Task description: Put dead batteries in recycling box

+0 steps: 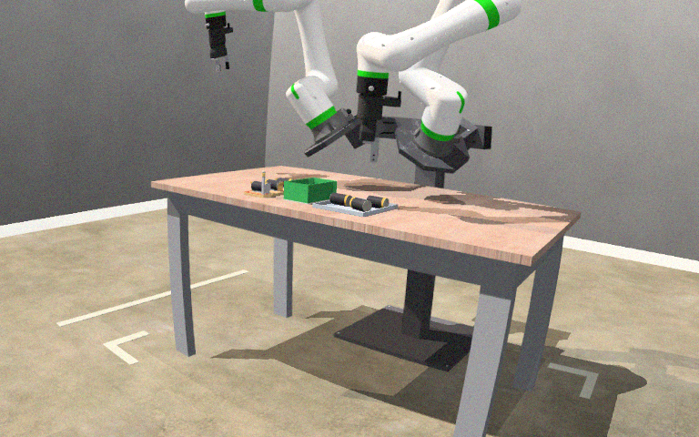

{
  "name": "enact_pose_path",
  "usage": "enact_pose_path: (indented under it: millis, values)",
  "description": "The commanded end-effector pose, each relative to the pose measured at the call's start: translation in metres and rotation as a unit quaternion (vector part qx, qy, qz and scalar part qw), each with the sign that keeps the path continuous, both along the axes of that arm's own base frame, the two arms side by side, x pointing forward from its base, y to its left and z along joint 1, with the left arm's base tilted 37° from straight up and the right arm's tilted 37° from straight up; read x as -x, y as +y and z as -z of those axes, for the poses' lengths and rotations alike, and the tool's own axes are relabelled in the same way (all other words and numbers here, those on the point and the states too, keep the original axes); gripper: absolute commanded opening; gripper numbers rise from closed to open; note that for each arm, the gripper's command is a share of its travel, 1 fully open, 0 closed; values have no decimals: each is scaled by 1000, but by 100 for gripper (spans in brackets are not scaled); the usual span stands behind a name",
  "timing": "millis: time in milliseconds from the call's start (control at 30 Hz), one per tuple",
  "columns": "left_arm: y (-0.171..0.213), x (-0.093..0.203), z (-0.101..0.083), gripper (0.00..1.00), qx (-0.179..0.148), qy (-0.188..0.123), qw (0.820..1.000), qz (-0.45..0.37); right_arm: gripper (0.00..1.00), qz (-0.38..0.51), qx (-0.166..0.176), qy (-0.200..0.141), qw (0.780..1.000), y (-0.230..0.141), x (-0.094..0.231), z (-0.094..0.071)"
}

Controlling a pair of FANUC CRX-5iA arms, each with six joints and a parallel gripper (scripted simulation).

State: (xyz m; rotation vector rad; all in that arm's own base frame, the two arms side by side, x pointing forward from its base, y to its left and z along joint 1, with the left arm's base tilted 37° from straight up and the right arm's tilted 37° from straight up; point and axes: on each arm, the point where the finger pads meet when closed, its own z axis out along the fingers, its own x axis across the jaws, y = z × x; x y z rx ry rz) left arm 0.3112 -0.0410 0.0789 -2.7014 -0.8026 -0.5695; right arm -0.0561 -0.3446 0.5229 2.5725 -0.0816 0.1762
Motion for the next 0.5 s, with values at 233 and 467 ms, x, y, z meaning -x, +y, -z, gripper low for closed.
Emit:
enact_pose_path:
  millis: [233, 467]
  values:
    - [15, 3, -4, 90, 111, -132, 945, -277, 100, 1, 1, 0, 1000, 0, 1, -1]
    - [19, 4, -5, 90, 175, -197, 868, -422, 100, 1, 1, 0, 1000, 0, 1, -1]
